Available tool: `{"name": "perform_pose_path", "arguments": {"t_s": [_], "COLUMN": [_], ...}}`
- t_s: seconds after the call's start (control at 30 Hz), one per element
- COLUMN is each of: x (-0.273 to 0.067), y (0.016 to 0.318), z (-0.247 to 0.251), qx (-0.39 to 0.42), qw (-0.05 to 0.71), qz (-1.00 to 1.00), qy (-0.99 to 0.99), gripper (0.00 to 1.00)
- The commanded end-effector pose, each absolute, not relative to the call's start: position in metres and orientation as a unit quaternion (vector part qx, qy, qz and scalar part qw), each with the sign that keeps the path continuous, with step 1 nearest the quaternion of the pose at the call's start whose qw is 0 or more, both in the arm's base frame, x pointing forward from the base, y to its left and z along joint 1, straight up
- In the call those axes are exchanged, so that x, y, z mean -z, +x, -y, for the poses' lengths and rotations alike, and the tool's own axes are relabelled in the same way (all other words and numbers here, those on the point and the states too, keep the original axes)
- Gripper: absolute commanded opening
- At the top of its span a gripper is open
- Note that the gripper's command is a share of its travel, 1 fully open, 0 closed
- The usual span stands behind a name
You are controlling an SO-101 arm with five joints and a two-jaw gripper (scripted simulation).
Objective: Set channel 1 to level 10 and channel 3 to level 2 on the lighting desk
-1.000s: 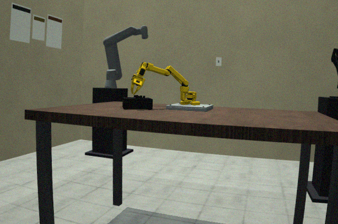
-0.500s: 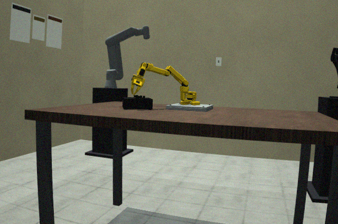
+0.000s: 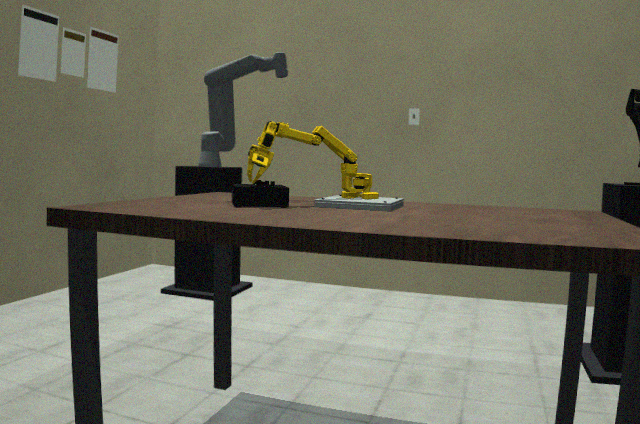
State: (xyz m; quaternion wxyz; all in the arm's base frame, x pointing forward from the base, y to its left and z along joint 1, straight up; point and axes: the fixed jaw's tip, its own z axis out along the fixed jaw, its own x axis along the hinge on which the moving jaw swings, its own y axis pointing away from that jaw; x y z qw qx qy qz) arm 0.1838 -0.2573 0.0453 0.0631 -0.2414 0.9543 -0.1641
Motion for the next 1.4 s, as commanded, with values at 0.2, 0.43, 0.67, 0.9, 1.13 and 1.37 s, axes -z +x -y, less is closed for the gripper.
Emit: {"name": "perform_pose_path", "arguments": {"t_s": [0.2,0.43,0.67,0.9,1.13,1.37], "x": [-0.0369,-0.0369,-0.037,-0.037,-0.0367,-0.0365], "y": [0.1821,0.1819,0.181,0.1809,0.1802,0.1796], "z": [0.2593,0.259,0.2573,0.2571,0.2558,0.2549], "qx": [0.158,0.157,0.152,0.151,0.147,0.144], "qw": [0.06,0.059,0.058,0.057,0.056,0.055], "qz": [-0.955,-0.956,-0.956,-0.957,-0.957,-0.958], "qy": [-0.242,-0.242,-0.243,-0.243,-0.243,-0.243], "gripper": [0.0,0.0,0.0,0.0,0.0,0.0]}}
